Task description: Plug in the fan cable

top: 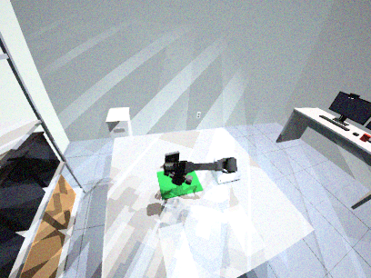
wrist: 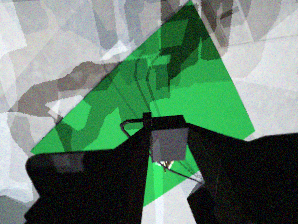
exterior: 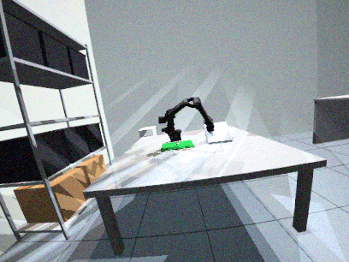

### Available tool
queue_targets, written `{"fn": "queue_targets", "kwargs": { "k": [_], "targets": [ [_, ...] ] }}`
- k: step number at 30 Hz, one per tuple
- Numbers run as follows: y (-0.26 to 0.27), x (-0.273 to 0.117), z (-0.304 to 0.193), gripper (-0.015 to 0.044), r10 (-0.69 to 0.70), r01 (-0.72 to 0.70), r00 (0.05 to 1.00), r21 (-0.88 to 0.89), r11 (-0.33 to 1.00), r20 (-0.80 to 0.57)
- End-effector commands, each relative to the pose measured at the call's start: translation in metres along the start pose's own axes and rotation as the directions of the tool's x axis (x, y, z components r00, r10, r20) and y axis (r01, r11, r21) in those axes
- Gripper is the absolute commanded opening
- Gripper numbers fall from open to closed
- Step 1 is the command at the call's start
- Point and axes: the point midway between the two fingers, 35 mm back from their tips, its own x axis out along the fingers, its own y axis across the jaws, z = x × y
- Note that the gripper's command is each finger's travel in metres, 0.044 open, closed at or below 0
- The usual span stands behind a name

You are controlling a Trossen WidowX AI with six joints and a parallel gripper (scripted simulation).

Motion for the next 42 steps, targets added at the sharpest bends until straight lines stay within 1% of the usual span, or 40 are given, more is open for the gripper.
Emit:
{"fn": "queue_targets", "kwargs": {
  "k": [1, 10, 19, 31, 42],
  "targets": [
    [-0.004, 0.0, 0.0, 0.0, 0.012, -0.013, 1.0, 0.15, 0.989, 0.008],
    [-0.011, 0.001, -0.003, 0.0, 0.035, -0.039, 0.999, 0.444, 0.895, 0.017],
    [-0.019, 0.002, -0.006, 0.0, 0.057, -0.06, 0.998, 0.696, 0.715, 0.027],
    [-0.029, 0.004, -0.011, 0.0, 0.085, -0.072, 0.995, 0.925, 0.373, 0.044],
    [-0.038, 0.005, -0.016, 0.0, 0.109, -0.061, 0.992, 0.998, 0.001, 0.061]
  ]
}}
